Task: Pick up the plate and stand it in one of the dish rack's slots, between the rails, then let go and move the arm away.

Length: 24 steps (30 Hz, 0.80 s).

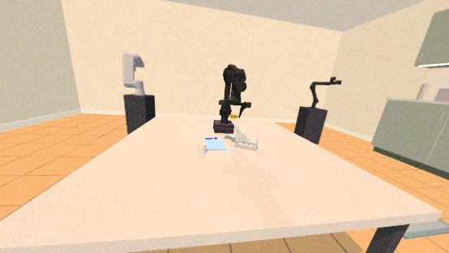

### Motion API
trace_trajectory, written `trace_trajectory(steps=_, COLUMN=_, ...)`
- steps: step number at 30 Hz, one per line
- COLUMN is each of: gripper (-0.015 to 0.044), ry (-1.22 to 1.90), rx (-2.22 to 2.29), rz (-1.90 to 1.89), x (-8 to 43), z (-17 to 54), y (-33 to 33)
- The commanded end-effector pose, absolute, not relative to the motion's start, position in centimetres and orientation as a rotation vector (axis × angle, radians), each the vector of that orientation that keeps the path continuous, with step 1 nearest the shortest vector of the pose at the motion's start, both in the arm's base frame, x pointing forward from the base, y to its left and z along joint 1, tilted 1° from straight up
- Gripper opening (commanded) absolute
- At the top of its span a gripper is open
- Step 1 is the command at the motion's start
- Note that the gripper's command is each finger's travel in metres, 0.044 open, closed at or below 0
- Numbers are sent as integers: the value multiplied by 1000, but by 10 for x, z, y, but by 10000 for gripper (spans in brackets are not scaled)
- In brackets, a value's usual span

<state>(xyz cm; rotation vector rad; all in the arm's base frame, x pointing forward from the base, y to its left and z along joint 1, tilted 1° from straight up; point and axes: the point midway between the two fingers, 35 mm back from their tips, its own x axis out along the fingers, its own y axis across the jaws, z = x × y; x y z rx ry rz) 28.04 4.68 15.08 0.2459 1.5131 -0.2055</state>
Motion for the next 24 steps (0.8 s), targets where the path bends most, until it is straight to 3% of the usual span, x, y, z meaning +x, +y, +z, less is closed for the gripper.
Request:
trace_trajectory(steps=1, gripper=0, ry=1500, rx=270, rz=-132, x=290, z=139, y=52)
trace_trajectory(steps=24, gripper=0, ry=1221, rx=375, rz=466, x=351, z=60, y=78)
